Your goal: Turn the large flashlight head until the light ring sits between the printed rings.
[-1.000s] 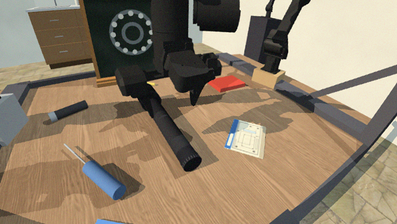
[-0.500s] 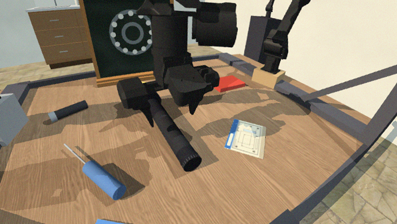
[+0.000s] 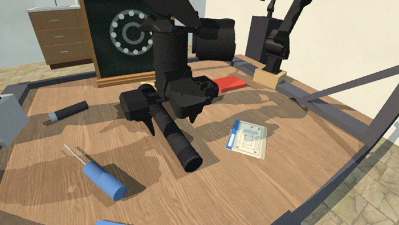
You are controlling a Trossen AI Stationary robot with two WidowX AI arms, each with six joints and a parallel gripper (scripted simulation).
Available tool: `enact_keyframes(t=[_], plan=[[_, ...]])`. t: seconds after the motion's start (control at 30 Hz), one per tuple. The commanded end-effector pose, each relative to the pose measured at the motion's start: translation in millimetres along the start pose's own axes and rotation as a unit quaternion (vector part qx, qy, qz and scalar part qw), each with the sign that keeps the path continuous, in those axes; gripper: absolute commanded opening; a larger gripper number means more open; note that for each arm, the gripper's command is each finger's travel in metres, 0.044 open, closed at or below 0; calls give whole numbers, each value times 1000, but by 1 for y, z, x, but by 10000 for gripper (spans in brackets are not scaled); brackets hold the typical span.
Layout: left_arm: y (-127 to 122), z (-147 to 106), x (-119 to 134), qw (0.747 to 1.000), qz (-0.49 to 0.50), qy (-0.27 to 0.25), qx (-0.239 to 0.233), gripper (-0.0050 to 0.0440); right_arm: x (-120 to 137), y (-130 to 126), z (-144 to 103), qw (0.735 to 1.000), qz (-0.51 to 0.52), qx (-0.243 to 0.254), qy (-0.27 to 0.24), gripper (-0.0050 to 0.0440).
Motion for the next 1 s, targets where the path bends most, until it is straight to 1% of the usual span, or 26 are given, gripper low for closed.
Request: enact_keyframes(t=[0.0,0.3,0.47,0.5,0.97], plan=[[-1,3,1,1000,0,-1,-3,440,-6,0,-1,1000,0,1,-10,309],[-1,18,1,1000,0,-1,-2,440,-6,0,-1,1000,0,1,-10,309],[-1,18,1,1000,0,0,-2,440,-6,0,-1,1000,0,1,-10,309],[-1,19,1,1000,0,0,-2,130,-6,0,-1,1000,0,1,-10,309],[0,17,1,1000,0,-2,-5,130,-6,0,-1,1000,0,1,-10,309]])
Point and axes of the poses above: on each arm, the point midway between the two fingers, 35 mm back from their tips, its own z axis out along the fingers, its own y axis across the jaws, x = y × z, the point moved 9 cm from there along -z, back along the fingers, and after that the axes turned 5 degrees about z, right-handed, at the moved point
